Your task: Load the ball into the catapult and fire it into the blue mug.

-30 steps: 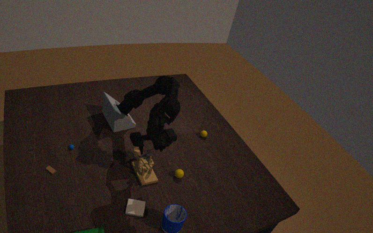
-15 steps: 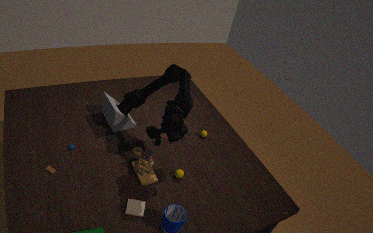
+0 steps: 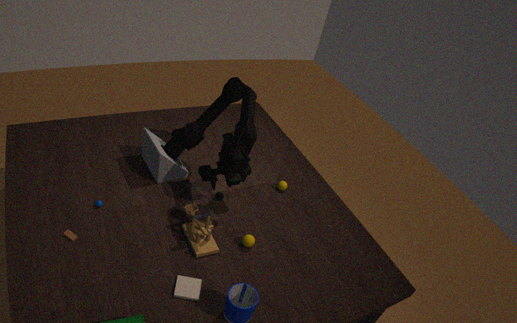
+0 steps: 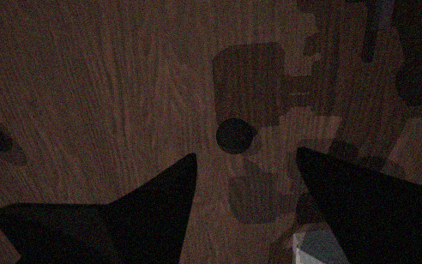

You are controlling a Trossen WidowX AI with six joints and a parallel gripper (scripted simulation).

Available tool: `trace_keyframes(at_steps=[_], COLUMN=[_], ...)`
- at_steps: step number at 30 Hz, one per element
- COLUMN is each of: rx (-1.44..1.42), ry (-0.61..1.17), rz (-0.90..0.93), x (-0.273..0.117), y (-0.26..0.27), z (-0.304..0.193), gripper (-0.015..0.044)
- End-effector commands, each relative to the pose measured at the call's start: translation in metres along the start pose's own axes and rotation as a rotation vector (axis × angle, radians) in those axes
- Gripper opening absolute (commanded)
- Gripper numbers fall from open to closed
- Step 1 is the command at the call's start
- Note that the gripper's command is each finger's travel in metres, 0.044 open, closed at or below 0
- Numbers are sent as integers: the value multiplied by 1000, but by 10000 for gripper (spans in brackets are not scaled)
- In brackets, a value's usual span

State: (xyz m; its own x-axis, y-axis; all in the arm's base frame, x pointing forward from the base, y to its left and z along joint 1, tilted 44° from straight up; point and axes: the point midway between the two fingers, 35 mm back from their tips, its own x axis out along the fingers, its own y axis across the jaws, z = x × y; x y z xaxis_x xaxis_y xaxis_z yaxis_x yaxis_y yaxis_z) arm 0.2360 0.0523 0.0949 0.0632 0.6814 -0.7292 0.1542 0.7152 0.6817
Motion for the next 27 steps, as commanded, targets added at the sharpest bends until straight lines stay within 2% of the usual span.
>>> trace_keyframes(at_steps=[1,27], rx=[-4,-4], ry=[-3,-4], rz=[7,7], x=[2,45], y=[3,4], z=[-7,-6], gripper=[300,300])
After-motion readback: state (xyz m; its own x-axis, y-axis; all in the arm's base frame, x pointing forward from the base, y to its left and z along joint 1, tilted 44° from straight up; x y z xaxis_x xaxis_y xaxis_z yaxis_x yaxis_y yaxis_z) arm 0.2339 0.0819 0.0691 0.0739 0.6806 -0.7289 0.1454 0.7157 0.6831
